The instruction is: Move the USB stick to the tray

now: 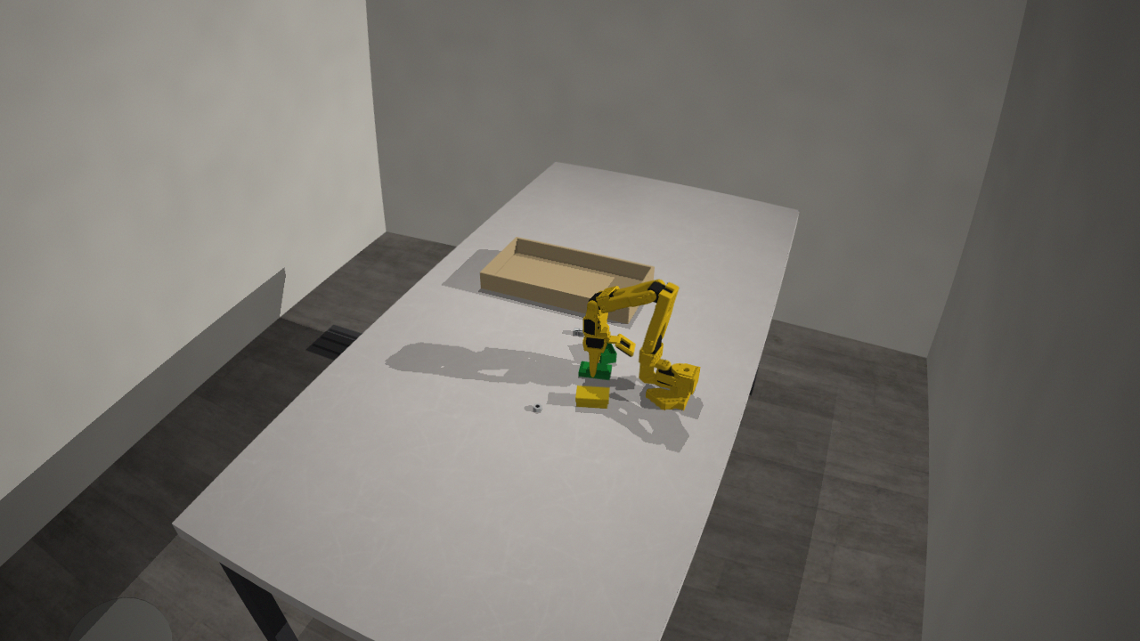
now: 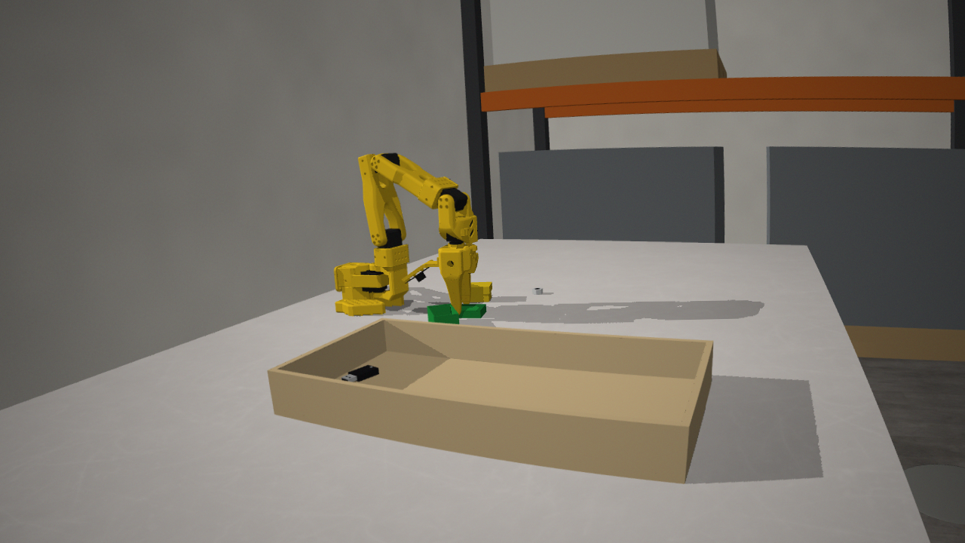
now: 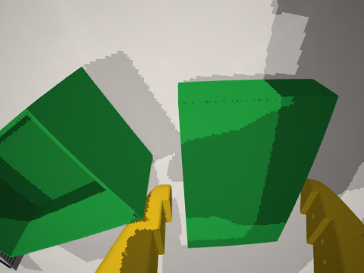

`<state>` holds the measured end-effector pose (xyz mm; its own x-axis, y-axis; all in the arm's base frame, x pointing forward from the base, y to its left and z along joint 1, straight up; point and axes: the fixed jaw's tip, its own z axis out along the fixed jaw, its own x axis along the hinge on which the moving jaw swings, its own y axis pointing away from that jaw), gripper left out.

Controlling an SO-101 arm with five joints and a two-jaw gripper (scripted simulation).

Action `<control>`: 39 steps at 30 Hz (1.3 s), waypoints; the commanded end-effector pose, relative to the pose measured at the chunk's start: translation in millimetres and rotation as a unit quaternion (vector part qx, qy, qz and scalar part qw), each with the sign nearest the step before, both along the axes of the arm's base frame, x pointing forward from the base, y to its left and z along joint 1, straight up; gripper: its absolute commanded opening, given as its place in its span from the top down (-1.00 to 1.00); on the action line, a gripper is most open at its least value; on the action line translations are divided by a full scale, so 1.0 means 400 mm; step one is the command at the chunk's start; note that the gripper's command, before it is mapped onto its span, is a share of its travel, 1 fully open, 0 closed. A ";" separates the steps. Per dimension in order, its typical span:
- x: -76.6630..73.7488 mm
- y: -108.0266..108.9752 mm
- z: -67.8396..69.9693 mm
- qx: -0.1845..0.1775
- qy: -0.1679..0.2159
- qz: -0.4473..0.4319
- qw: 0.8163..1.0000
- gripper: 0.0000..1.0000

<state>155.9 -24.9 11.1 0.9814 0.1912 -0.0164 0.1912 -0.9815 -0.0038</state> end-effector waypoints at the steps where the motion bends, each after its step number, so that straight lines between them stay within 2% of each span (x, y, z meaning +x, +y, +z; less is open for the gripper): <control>1: 0.006 0.004 0.001 0.000 -0.008 0.010 1.000 0.42; 39: 0.004 0.006 -0.007 0.000 -0.008 0.010 1.000 0.45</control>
<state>154.9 -23.9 7.5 0.9803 0.1968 -0.0153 0.1967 -0.9805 -0.0035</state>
